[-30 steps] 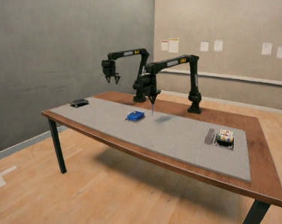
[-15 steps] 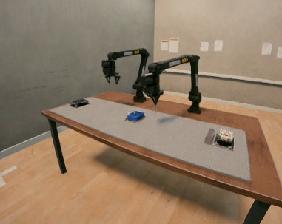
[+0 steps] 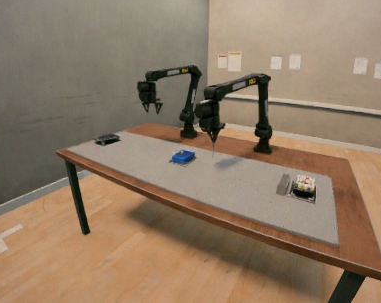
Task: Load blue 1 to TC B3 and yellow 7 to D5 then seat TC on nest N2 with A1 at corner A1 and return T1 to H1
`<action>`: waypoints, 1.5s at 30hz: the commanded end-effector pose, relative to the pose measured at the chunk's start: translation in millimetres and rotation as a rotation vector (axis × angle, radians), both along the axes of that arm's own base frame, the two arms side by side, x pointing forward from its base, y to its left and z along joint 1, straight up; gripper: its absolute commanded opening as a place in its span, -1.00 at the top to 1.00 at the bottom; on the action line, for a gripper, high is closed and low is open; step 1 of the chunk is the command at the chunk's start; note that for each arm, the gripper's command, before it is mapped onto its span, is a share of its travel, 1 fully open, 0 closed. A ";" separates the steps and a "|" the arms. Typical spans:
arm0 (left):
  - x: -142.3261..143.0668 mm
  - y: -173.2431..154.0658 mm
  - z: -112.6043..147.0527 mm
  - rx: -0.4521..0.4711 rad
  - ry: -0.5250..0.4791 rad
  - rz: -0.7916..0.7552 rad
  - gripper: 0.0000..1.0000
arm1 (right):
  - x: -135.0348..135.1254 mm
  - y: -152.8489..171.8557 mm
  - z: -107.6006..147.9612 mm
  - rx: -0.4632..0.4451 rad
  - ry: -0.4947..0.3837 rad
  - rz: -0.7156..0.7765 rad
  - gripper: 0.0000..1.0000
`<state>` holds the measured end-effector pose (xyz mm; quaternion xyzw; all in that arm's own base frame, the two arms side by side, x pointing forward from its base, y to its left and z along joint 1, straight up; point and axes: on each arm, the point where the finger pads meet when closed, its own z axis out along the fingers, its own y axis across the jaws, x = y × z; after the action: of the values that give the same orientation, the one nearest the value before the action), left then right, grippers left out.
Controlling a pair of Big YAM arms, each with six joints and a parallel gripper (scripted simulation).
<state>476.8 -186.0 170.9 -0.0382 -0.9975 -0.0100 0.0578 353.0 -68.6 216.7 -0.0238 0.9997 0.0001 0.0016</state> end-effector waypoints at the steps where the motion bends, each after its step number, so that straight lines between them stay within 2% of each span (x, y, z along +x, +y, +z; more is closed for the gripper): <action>1: 3.2 9.9 4.0 -0.009 -0.020 -0.002 0.85 | 8.5 -0.9 12.2 -0.007 -0.032 -0.013 -1.00; 45: 14.5 76.1 3.1 -0.005 -0.018 -0.002 0.85 | 8.5 -0.9 12.2 -0.007 -0.032 -0.013 -1.00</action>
<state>489.5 -123.0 172.9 -0.0400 -0.9976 -0.0095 0.0557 353.0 -68.6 216.7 -0.0238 0.9997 0.0001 0.0016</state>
